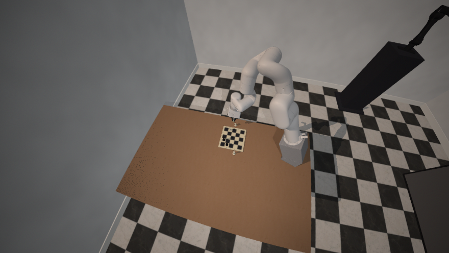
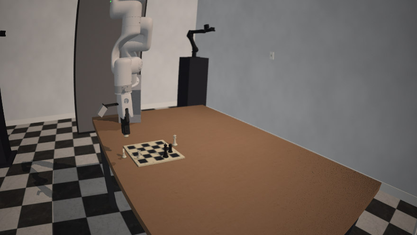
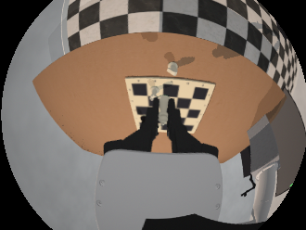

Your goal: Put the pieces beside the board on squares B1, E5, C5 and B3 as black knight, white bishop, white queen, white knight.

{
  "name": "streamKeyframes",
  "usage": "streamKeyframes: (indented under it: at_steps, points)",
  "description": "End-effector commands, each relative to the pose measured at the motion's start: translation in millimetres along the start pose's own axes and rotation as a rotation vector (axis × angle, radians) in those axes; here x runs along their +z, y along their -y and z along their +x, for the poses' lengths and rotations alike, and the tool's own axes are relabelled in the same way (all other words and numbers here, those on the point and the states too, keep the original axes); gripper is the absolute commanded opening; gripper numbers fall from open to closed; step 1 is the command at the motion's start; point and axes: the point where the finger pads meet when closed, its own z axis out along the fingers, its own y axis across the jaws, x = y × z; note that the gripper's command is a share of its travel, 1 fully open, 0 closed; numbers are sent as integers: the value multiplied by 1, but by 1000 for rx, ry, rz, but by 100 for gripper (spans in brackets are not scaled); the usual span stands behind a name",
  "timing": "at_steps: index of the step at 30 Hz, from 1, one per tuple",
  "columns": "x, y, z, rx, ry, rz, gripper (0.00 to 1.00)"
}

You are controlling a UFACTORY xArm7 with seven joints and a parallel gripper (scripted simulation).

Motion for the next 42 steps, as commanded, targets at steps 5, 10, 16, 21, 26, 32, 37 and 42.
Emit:
streamKeyframes:
  at_steps: [5,10,16,21,26,32,37,42]
  points:
    - [-1,-7,-5,449,-36,-8,0]
    - [-2,-13,-9,705,-25,4,0]
    - [-3,-22,-14,1045,-15,14,0]
    - [-3,-27,-16,1305,-14,18,0]
    - [-4,-35,-21,1543,-5,25,0]
    - [-5,-44,-26,1888,1,27,0]
    - [-5,-49,-28,2173,2,28,0]
    - [-6,-56,-32,2397,8,30,0]
